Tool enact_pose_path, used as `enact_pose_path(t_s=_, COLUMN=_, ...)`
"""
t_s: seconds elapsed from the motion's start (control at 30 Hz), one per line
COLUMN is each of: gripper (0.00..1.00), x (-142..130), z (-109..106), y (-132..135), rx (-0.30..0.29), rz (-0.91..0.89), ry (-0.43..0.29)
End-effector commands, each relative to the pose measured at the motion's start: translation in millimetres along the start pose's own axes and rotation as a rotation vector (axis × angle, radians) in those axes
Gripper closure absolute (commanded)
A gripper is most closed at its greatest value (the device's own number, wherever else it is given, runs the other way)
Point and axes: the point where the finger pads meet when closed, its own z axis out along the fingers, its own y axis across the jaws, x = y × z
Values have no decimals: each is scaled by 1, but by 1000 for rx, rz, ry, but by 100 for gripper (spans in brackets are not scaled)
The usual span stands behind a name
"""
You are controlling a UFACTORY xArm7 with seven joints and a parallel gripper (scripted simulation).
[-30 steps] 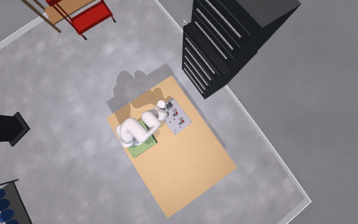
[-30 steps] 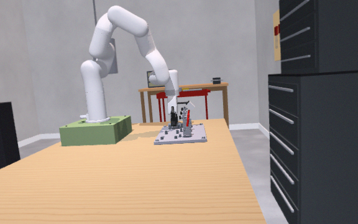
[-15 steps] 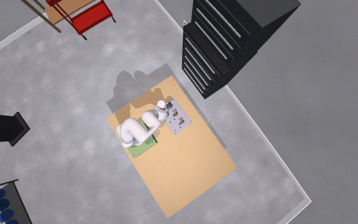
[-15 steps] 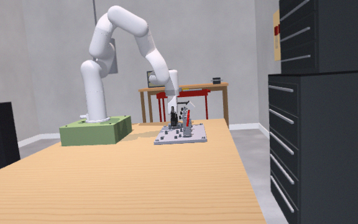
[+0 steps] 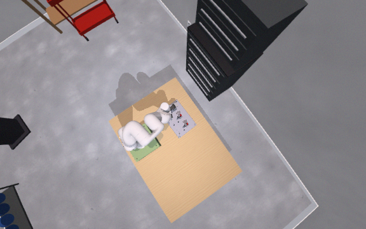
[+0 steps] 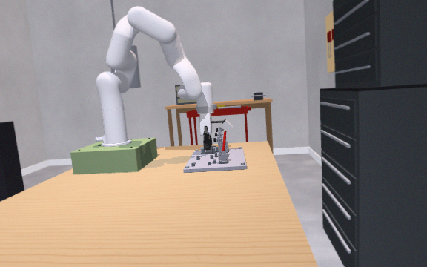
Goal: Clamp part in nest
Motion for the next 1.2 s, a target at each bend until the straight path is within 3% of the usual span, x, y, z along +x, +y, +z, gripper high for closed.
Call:
enact_pose_path(t_s=0.0, gripper=0, x=2, z=-10, y=0, rx=1, rz=0, ry=4)
enact_pose_path(t_s=0.53, gripper=0, x=2, z=-54, y=0, rx=1, rz=0, ry=4)
enact_pose_path(t_s=1.17, gripper=0, x=1, z=-58, y=0, rx=1, rz=0, ry=4)
